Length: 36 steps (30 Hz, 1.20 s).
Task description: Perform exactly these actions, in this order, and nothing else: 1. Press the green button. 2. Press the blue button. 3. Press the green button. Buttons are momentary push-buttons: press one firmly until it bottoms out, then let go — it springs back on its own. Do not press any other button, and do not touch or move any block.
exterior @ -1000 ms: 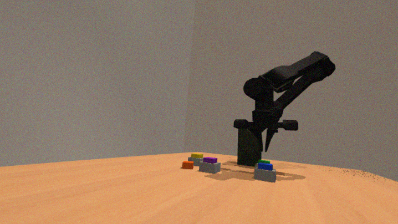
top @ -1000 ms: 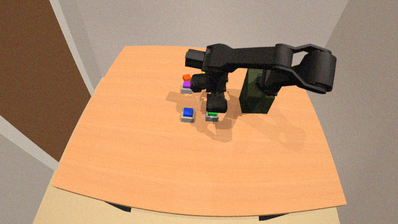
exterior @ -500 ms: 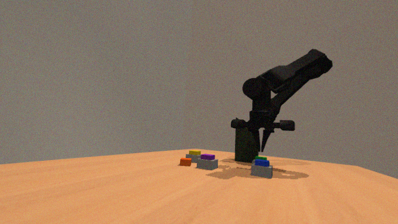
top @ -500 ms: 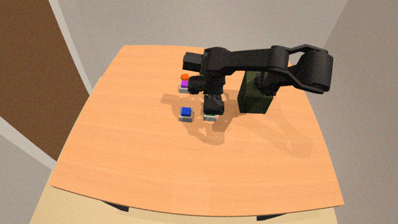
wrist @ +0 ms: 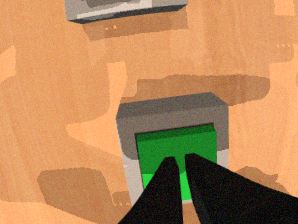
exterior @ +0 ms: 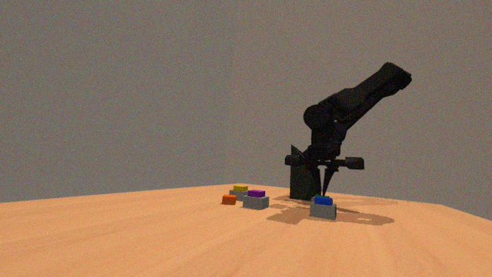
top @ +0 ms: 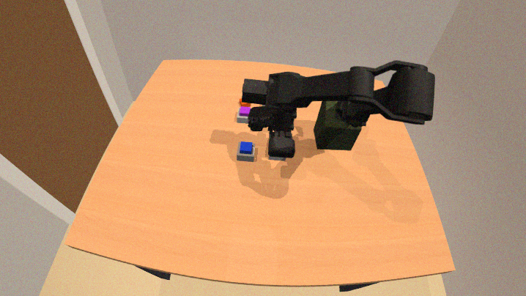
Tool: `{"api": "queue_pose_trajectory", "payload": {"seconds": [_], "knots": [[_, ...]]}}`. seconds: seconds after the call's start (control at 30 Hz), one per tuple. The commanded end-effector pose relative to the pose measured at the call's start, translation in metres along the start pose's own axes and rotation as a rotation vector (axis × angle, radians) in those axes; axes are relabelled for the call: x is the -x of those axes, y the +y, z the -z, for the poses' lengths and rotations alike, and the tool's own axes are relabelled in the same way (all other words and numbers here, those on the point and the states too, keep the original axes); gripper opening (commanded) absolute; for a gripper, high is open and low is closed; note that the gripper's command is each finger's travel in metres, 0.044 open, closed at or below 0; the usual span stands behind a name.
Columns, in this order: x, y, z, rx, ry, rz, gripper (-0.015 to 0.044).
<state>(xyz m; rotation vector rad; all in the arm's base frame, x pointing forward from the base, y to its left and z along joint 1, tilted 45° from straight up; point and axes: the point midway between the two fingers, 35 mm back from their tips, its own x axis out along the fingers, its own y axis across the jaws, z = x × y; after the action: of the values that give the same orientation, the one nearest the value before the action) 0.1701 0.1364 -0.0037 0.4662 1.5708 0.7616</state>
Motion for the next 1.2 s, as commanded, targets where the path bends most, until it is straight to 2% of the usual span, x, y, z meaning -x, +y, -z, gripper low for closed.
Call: {"api": "queue_pose_trajectory", "payload": {"seconds": [0.0, 0.53, 0.67, 0.83, 1.0, 1.17], "knots": [[-0.003, 0.0, 0.003, -0.011, 0.007, -0.006, 0.002], [-0.001, 0.0, 0.001, -0.002, 0.002, -0.002, 0.002], [0.029, -0.001, 0.002, -0.011, 0.006, -0.003, 0.002], [0.039, -0.001, 0.001, -0.012, 0.006, -0.001, 0.002], [0.091, -0.001, 0.001, -0.012, 0.007, 0.0, 0.002], [0.093, -0.001, 0.0, -0.012, 0.007, 0.0, 0.002]]}}
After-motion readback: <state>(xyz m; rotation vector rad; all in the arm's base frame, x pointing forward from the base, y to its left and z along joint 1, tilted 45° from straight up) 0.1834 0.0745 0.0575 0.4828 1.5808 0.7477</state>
